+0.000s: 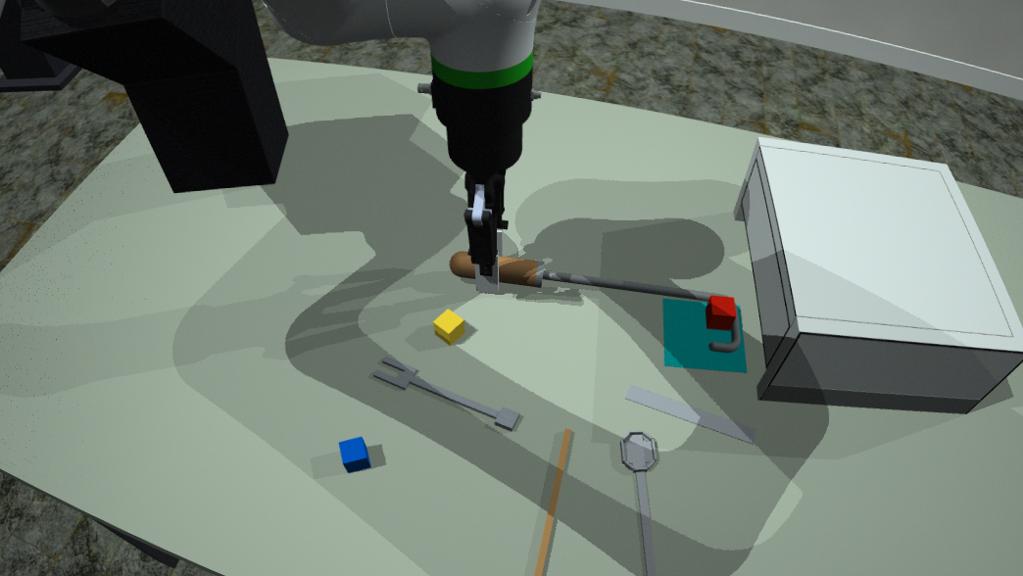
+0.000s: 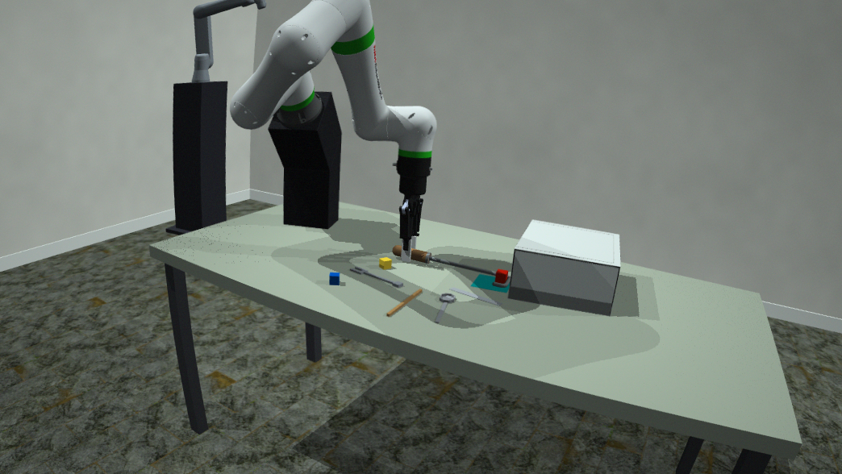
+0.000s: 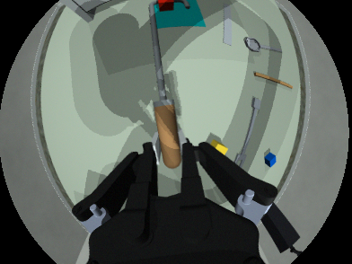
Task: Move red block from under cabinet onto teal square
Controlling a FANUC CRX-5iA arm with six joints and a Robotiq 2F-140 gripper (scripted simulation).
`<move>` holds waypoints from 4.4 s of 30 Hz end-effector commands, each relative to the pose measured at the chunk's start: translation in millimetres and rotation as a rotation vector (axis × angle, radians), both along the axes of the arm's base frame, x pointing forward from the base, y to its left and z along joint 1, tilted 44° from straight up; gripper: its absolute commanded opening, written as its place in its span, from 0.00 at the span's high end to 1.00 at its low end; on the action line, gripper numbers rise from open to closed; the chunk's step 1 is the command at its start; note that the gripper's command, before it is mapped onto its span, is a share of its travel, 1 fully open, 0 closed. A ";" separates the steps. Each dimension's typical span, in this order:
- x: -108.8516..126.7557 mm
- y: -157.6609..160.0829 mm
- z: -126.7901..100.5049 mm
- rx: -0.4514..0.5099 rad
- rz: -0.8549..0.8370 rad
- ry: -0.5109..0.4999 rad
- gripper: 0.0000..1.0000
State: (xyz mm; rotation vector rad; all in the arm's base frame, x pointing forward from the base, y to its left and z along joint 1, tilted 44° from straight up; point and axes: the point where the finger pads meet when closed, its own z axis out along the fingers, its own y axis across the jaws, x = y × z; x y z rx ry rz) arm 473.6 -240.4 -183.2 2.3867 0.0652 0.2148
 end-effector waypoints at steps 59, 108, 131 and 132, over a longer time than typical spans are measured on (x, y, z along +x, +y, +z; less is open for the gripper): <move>-18.7 -25.6 19.4 0.000 0.000 0.000 1.00; -10.9 -15.3 11.8 0.000 0.000 0.000 1.00; -9.6 -13.7 10.6 0.000 0.000 0.000 1.00; -9.6 -13.7 10.6 0.000 0.000 0.000 1.00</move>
